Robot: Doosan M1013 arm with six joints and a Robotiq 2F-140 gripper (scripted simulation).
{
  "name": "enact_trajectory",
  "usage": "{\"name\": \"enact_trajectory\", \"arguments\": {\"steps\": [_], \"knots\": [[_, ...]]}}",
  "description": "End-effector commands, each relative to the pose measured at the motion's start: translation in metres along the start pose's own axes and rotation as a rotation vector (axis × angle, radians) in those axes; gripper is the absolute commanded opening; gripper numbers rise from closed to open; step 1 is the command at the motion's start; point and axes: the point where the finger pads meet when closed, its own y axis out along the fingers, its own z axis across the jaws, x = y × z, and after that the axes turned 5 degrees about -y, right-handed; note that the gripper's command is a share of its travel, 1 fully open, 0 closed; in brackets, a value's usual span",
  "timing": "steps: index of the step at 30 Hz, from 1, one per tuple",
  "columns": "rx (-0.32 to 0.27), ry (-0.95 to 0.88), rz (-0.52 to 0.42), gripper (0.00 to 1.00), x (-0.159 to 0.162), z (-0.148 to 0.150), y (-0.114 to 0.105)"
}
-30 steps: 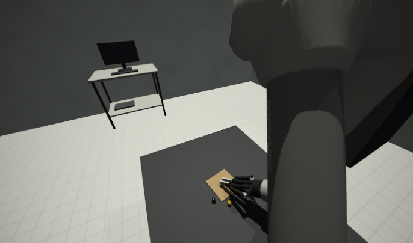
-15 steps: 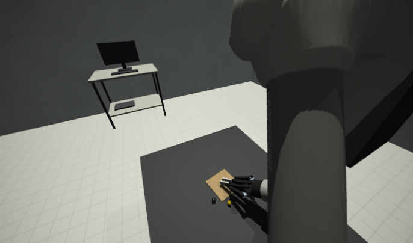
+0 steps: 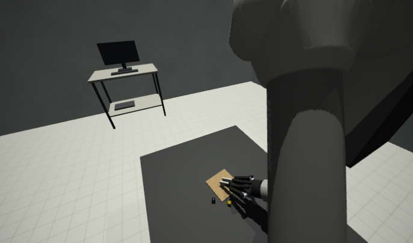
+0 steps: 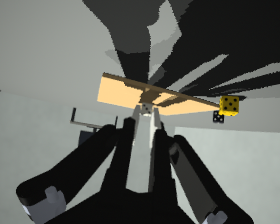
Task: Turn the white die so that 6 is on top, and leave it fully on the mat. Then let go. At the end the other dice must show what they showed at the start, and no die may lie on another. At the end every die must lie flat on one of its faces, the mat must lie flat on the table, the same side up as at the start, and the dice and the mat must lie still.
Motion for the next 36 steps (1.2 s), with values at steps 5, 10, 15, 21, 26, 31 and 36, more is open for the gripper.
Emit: {"name": "enact_trajectory", "arguments": {"steps": [5, 10, 15, 21, 26, 31, 36], "knots": [[0.000, 0.000, 0.000, 0.16, 0.0001, 0.0000, 0.0000], [0.000, 0.000, 0.000, 0.19, 0.0001, 0.0000, 0.0000], [0.000, 0.000, 0.000, 0.19, 0.0001, 0.0000, 0.0000], [0.000, 0.000, 0.000, 0.19, 0.0001, 0.0000, 0.0000], [0.000, 0.000, 0.000, 0.19, 0.0001, 0.0000, 0.0000], [0.000, 0.000, 0.000, 0.19, 0.0001, 0.0000, 0.0000], [0.000, 0.000, 0.000, 0.19, 0.0001, 0.0000, 0.0000]]}}
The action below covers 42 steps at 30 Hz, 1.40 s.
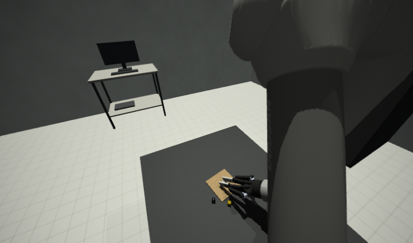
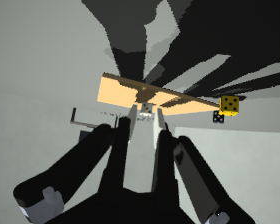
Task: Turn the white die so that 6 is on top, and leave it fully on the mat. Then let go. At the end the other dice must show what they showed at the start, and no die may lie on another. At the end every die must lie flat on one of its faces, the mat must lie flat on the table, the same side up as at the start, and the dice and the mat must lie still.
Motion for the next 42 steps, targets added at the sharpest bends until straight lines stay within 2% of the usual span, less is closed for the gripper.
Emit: {"name": "enact_trajectory", "arguments": {"steps": [1, 18, 29, 42], "knots": [[0.000, 0.000, 0.000, 0.19, 0.000, 0.000, 0.000], [0.000, 0.000, 0.000, 0.19, 0.000, 0.000, -0.002], [0.000, 0.000, 0.000, 0.19, 0.000, 0.000, -0.037], [0.000, 0.000, 0.000, 0.19, 0.000, 0.000, -0.050]]}}
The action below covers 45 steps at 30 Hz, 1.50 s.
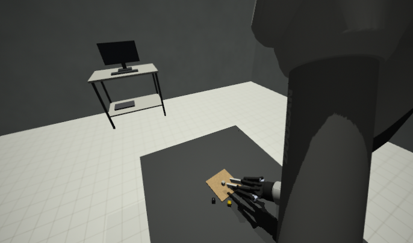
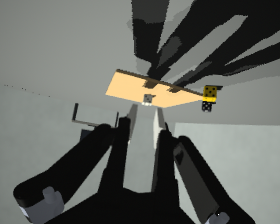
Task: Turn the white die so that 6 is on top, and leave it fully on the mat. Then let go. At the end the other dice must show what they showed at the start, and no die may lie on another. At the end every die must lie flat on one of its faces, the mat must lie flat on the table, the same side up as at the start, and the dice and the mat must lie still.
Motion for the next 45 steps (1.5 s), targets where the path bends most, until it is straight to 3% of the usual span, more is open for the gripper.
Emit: {"name": "enact_trajectory", "arguments": {"steps": [1, 19, 30, 34, 38, 40, 42, 45], "knots": [[0.000, 0.000, 0.000, 0.19, 0.001, 0.000, -0.001], [0.000, 0.000, 0.000, 0.19, 0.049, -0.004, -0.027], [0.013, 0.004, 0.000, 0.19, 0.054, -0.002, -0.027], [0.089, 0.026, 0.007, 0.19, 0.062, 0.014, -0.018], [0.242, 0.070, 0.051, 0.19, 0.074, 0.046, -0.005], [0.242, 0.070, 0.051, 0.19, 0.074, 0.046, -0.005], [0.338, 0.094, 0.104, 0.19, 0.078, 0.066, 0.001], [0.385, 0.106, 0.140, 0.19, 0.079, 0.076, 0.002]]}}
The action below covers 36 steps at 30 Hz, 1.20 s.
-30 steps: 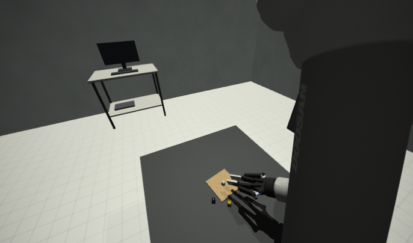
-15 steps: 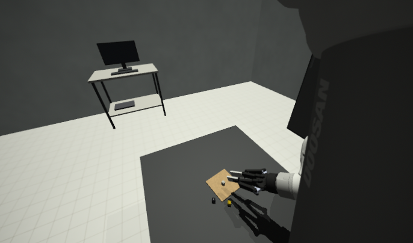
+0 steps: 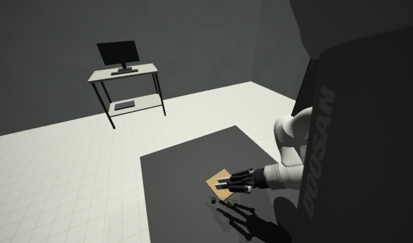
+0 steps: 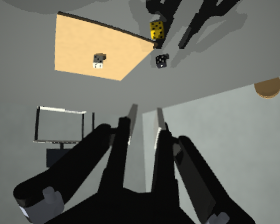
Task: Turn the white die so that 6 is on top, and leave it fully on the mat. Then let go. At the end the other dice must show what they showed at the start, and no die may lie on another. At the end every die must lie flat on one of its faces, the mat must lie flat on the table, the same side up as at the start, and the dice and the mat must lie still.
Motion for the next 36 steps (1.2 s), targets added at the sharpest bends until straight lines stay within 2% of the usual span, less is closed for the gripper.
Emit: {"name": "enact_trajectory", "arguments": {"steps": [1, 6, 7, 10, 13, 14, 19, 21, 22, 23, 27, 30, 32, 33, 34, 35, 36], "knots": [[0.139, 0.046, 0.093, 0.19, 0.004, 0.023, 0.014], [0.224, 0.077, 0.208, 0.19, 0.001, 0.038, 0.019], [0.225, 0.078, 0.210, 0.19, 0.001, 0.039, 0.019], [0.267, 0.097, 0.315, 0.19, -0.003, 0.046, 0.020], [0.273, 0.101, 0.339, 0.19, -0.004, 0.046, 0.020], [0.284, 0.110, 0.408, 0.19, -0.007, 0.047, 0.020], [0.278, 0.122, 0.548, 0.19, -0.010, 0.043, 0.016], [0.262, 0.125, 0.611, 0.19, -0.010, 0.038, 0.014], [0.261, 0.125, 0.615, 0.19, -0.010, 0.037, 0.014], [0.241, 0.125, 0.667, 0.19, -0.010, 0.032, 0.012], [0.180, 0.123, 0.769, 0.19, -0.005, 0.016, 0.007], [0.166, 0.122, 0.787, 0.19, -0.004, 0.012, 0.006], [0.085, 0.115, 0.867, 0.19, 0.006, -0.007, 0.002], [0.083, 0.114, 0.869, 0.19, 0.006, -0.007, 0.002], [0.042, 0.110, 0.898, 0.19, 0.012, -0.017, 0.001], [0.039, 0.109, 0.900, 0.19, 0.013, -0.017, 0.000], [-0.002, 0.104, 0.925, 0.19, 0.019, -0.026, -0.001]]}}
